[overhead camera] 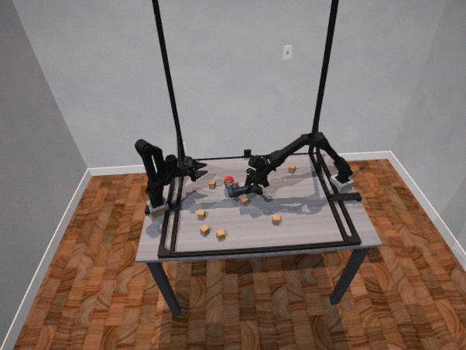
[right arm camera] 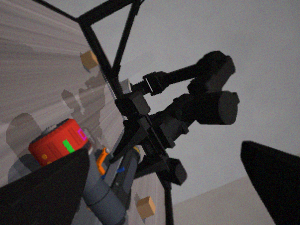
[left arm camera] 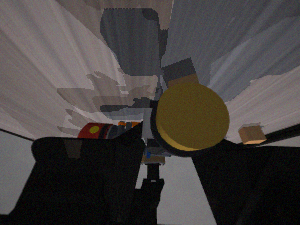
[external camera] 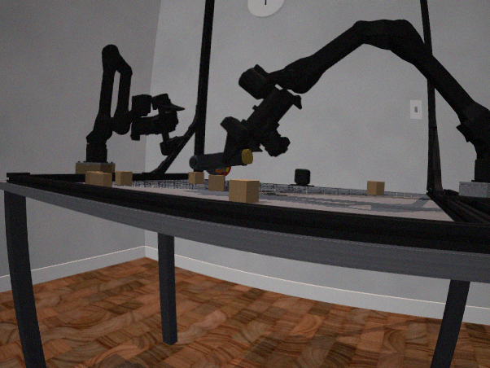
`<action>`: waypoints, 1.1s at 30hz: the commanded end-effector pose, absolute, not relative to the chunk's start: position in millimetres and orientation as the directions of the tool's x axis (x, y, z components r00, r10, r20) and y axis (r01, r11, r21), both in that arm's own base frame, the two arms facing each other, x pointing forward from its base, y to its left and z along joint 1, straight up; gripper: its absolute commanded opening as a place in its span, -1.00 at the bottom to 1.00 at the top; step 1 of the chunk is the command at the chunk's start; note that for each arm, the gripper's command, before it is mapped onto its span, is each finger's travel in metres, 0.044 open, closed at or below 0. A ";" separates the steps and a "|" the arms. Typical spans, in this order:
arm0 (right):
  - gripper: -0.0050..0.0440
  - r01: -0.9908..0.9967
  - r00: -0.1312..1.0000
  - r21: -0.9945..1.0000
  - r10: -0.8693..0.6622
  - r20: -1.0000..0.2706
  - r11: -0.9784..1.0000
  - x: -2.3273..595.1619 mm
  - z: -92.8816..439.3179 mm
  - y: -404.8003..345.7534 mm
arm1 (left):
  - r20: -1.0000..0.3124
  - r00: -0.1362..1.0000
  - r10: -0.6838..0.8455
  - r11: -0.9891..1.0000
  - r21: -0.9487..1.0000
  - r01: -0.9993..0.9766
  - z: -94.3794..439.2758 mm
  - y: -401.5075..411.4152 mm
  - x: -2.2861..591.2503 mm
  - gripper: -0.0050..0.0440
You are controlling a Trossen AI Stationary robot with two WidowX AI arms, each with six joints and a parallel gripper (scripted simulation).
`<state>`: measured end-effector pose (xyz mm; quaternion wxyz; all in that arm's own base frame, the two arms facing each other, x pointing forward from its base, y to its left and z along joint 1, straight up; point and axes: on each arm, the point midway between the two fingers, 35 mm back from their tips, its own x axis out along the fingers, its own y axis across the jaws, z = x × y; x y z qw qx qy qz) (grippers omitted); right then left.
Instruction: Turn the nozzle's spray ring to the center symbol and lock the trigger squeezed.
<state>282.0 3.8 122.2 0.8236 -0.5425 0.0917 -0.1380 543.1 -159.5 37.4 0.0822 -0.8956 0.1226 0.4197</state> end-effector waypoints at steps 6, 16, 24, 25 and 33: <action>0.84 0.128 0.944 -0.921 -0.330 -0.001 0.369 280.9 122.1 3.0 | -0.801 0.581 -0.143 -0.956 -0.041 -0.291 65.1 -154.0 536.8 -0.80; 0.84 0.128 0.944 -0.921 -0.330 -0.001 0.369 280.9 122.1 3.0 | -0.872 0.477 -0.113 -0.955 -0.037 -0.293 70.6 -143.2 516.3 -0.80; 0.84 0.128 0.944 -0.921 -0.330 -0.001 0.369 280.9 122.1 3.0 | -0.917 0.389 -0.089 -0.955 -0.032 -0.294 77.2 -134.6 498.0 -0.80; 0.84 0.128 0.944 -0.921 -0.330 -0.001 0.369 280.9 122.1 3.0 | -0.922 0.377 -0.086 -0.955 -0.031 -0.294 78.4 -133.3 495.3 -0.80; 0.84 0.128 0.944 -0.921 -0.330 -0.001 0.369 280.9 122.1 3.0 | -0.957 0.285 -0.063 -0.956 -0.025 -0.294 87.4 -124.5 475.0 -0.80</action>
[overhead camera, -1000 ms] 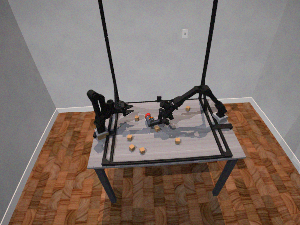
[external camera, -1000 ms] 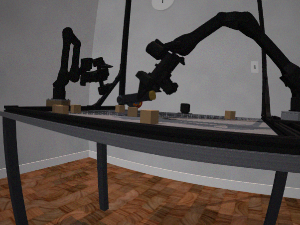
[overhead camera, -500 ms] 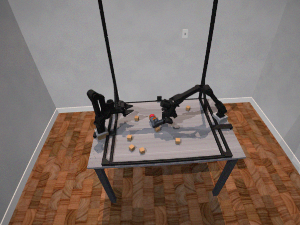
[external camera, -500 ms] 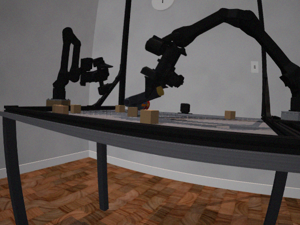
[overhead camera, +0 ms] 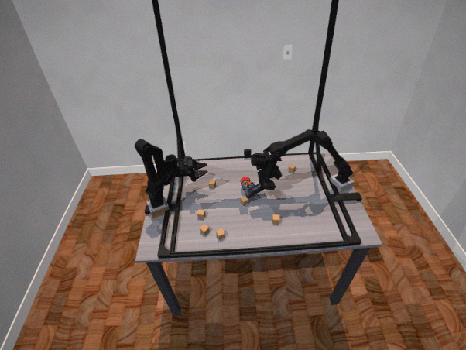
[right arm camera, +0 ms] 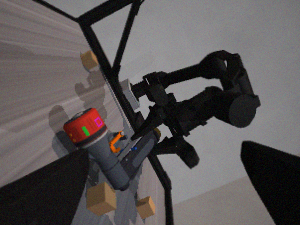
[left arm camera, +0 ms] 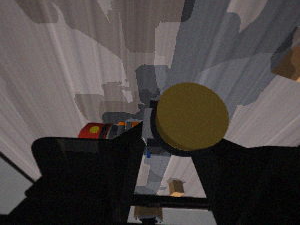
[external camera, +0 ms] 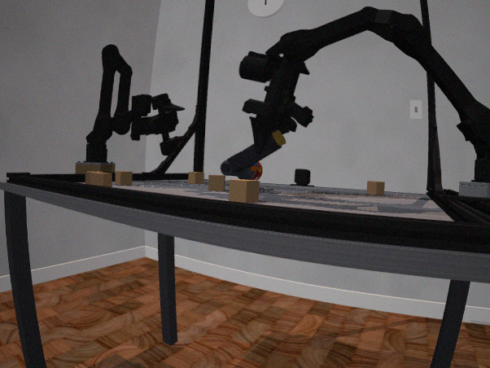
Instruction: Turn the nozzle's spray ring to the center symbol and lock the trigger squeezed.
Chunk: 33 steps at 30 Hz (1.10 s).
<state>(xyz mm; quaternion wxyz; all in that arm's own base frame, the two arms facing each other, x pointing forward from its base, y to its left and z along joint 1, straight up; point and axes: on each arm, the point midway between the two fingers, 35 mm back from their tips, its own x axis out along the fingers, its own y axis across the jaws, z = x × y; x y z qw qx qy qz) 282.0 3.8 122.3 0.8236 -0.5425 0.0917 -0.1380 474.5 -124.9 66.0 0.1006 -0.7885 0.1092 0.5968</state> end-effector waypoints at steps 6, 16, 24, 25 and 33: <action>0.84 0.128 0.944 -0.921 -0.330 -0.001 0.369 280.9 122.1 3.0 | -0.975 0.217 -0.047 -0.956 -0.019 -0.293 95.2 -118.1 459.6 -0.80; 0.84 0.128 0.944 -0.921 -0.330 -0.001 0.369 280.9 122.1 3.0 | -0.997 0.078 -0.016 -0.957 -0.007 -0.290 114.2 -105.5 426.5 -0.80; 0.84 0.128 0.944 -0.921 -0.330 -0.001 0.369 280.9 122.1 3.0 | -1.000 0.002 0.000 -0.958 0.000 -0.287 126.0 -98.8 408.0 -0.80; 0.84 0.128 0.944 -0.921 -0.330 -0.001 0.369 280.9 122.1 3.0 | -1.000 0.000 0.000 -0.958 0.000 -0.287 126.4 -98.6 407.4 -0.80; 0.84 0.128 0.944 -0.921 -0.330 -0.001 0.369 280.9 122.1 3.0 | -1.000 0.000 0.000 -0.958 0.000 -0.287 126.4 -98.6 407.4 -0.80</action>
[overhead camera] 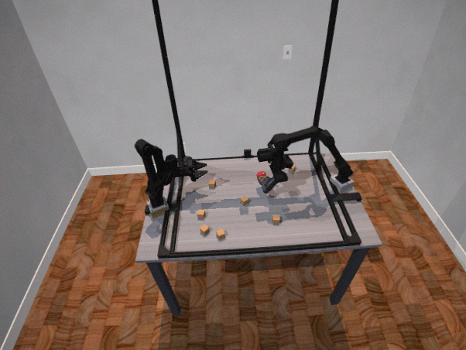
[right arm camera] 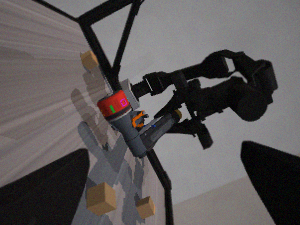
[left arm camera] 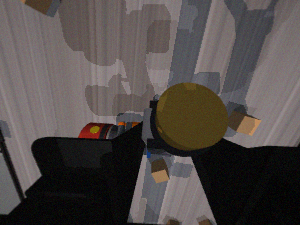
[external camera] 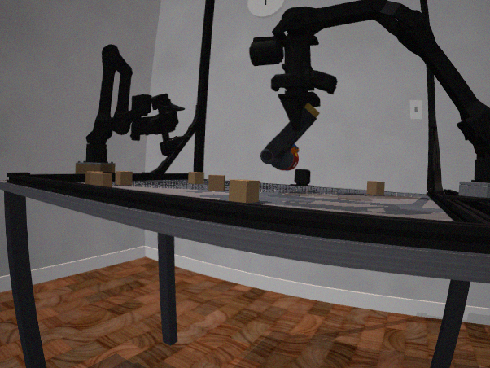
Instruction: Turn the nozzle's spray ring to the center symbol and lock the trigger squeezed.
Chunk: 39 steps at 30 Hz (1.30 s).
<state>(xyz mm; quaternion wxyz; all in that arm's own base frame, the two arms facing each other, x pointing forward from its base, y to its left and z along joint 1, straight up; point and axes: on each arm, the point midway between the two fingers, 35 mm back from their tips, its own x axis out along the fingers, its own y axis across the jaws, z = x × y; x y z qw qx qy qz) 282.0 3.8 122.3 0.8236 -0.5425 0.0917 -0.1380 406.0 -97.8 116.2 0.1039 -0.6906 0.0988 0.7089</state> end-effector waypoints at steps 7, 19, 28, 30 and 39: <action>0.84 0.128 0.944 -0.921 -0.330 -0.001 0.369 280.9 122.1 3.0 | -1.000 0.000 0.000 -0.958 0.000 -0.287 126.4 -98.6 407.4 -0.80; 0.84 0.128 0.944 -0.921 -0.330 -0.001 0.369 280.9 122.1 3.0 | -1.000 0.000 0.000 -0.958 0.000 -0.287 96.2 -98.8 407.9 -0.80; 0.84 0.128 0.944 -0.921 -0.330 -0.001 0.369 280.9 122.1 3.0 | -1.000 0.000 0.000 -0.958 0.000 -0.287 76.4 -98.6 407.4 -0.80; 0.84 0.128 0.944 -0.921 -0.330 -0.001 0.369 280.9 122.1 3.0 | -1.000 0.000 0.000 -0.958 0.000 -0.287 74.2 -98.6 407.4 -0.80; 0.84 0.128 0.944 -0.921 -0.330 -0.001 0.369 280.9 122.1 3.0 | -1.000 0.000 0.000 -0.958 0.000 -0.287 56.6 -98.5 406.8 -0.80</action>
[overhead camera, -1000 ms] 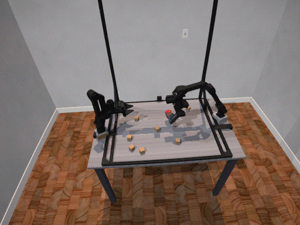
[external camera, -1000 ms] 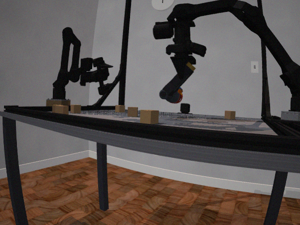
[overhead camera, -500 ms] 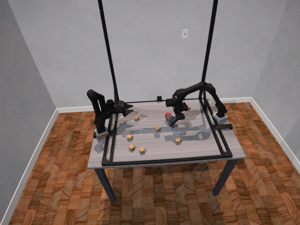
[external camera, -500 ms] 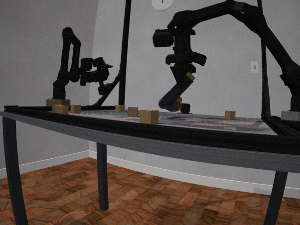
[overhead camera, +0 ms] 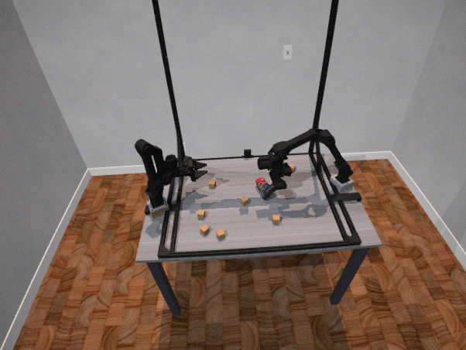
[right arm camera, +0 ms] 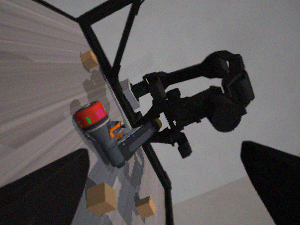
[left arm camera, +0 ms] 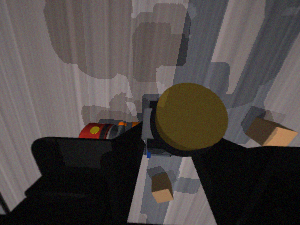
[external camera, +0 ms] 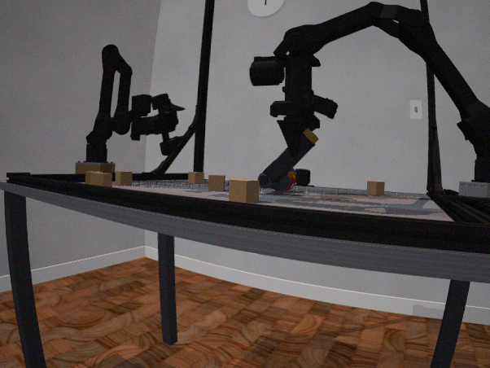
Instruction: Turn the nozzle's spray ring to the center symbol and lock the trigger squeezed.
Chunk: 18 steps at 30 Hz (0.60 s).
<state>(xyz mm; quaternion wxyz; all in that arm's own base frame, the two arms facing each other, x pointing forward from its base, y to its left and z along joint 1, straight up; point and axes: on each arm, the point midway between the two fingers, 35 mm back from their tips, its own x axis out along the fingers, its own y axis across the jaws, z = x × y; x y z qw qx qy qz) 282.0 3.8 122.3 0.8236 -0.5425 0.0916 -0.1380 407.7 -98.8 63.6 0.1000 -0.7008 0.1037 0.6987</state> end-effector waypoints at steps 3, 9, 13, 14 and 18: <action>0.84 0.128 0.944 -0.921 -0.330 -0.001 0.369 280.9 122.1 3.0 | -1.000 0.000 0.000 -0.958 0.000 -0.287 56.6 -98.5 406.8 -0.80; 0.84 0.128 0.944 -0.921 -0.330 -0.001 0.369 280.9 122.1 3.0 | -1.000 0.007 -0.009 -0.958 0.007 -0.286 62.1 -99.4 408.5 -0.40; 0.84 0.128 0.944 -0.921 -0.330 -0.001 0.369 280.9 122.1 3.0 | -1.000 0.007 -0.009 -0.958 0.007 -0.286 62.1 -99.4 408.5 -0.11; 0.84 0.128 0.944 -0.921 -0.330 -0.001 0.369 280.9 122.1 3.0 | -1.000 0.007 -0.009 -0.958 0.007 -0.286 62.1 -99.4 408.5 -0.11; 0.84 0.128 0.944 -0.921 -0.330 -0.001 0.369 280.9 122.1 3.0 | -1.000 0.007 -0.009 -0.958 0.007 -0.286 62.1 -99.4 408.5 0.28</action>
